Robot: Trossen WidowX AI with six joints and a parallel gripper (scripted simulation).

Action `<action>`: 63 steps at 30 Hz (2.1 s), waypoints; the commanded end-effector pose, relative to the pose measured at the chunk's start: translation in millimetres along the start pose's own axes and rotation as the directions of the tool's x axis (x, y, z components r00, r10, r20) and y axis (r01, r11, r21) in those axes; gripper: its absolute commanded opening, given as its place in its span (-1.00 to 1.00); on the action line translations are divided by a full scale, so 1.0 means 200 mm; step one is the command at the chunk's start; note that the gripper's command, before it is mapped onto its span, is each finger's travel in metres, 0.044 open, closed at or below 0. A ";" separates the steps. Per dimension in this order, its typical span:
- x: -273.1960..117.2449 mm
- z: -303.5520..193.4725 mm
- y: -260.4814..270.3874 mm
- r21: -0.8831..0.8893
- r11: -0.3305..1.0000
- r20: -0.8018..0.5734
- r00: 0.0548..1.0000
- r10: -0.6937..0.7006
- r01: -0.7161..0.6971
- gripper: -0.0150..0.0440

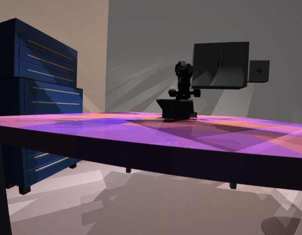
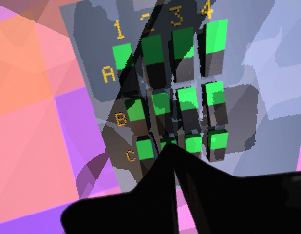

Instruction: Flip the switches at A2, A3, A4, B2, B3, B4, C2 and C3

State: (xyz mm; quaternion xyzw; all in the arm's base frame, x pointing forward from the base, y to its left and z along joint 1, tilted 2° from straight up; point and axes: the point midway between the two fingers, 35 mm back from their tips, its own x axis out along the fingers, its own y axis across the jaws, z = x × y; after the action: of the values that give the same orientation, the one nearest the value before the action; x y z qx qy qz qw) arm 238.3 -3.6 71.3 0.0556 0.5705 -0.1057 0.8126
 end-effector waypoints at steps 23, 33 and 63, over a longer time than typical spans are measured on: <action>0.02 0.00 0.00 -0.005 1.000 -0.003 1.000 0.005 -0.005 -0.49; 0.02 0.00 0.00 -0.005 1.000 -0.003 1.000 0.005 -0.005 -0.49; -0.24 0.00 0.01 -0.004 1.000 0.018 1.000 0.004 -0.004 -0.49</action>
State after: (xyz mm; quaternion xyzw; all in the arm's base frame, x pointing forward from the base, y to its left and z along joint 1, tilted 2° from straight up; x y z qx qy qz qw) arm 230.2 -1.2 77.1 0.0525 0.5825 -0.1033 0.8045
